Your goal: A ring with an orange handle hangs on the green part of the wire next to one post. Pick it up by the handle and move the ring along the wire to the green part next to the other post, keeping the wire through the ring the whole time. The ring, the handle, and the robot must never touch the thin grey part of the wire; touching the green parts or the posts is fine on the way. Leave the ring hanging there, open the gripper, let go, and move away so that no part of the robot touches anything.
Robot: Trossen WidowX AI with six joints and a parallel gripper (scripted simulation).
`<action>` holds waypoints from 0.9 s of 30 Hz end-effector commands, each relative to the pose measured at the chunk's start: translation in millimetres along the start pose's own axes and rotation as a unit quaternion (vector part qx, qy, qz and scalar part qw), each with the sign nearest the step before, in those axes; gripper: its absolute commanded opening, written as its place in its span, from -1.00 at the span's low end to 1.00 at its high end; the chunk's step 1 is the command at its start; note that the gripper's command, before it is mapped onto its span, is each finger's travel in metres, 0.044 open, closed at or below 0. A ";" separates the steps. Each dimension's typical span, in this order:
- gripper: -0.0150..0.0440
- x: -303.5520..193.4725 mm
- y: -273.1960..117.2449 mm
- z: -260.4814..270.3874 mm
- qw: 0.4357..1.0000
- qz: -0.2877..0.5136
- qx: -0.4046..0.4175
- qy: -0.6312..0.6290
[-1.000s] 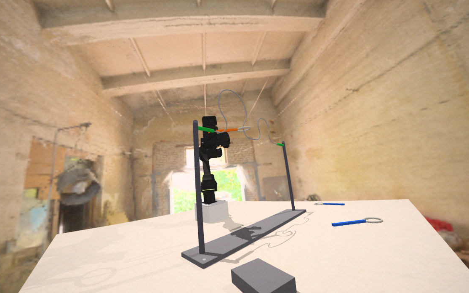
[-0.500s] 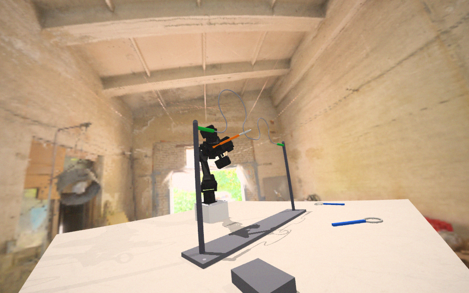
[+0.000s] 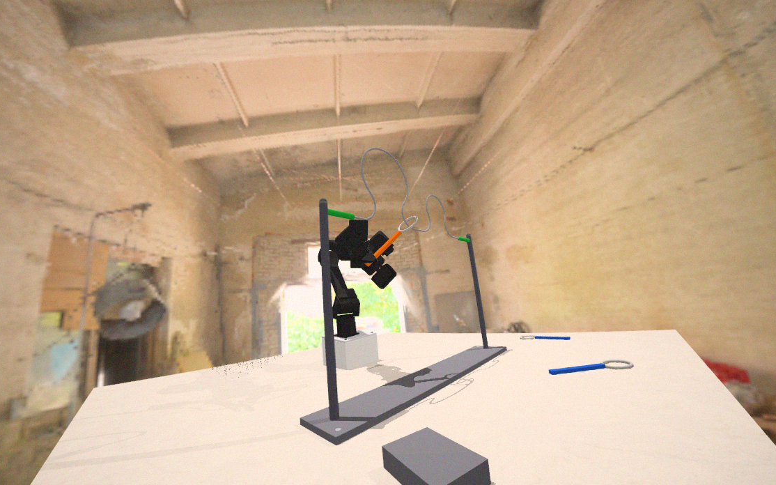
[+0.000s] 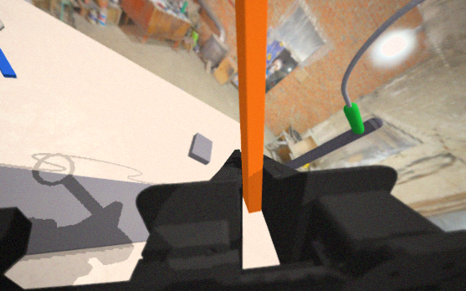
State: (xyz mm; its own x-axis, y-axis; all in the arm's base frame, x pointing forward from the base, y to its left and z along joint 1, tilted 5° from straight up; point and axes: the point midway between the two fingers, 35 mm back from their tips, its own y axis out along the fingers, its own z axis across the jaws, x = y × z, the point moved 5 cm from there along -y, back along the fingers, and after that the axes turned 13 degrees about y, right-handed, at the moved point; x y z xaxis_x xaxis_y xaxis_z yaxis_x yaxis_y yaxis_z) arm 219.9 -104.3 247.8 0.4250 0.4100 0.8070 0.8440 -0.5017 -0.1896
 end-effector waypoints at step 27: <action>-1.00 8.6 -26.0 77.7 0.952 0.065 0.137 0.265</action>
State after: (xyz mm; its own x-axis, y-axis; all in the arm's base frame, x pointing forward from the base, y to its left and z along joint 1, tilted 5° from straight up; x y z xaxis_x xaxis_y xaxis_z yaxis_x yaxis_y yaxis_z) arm 225.9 -35.1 213.5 0.3803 -0.0782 0.9216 0.8756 -0.2904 -0.3860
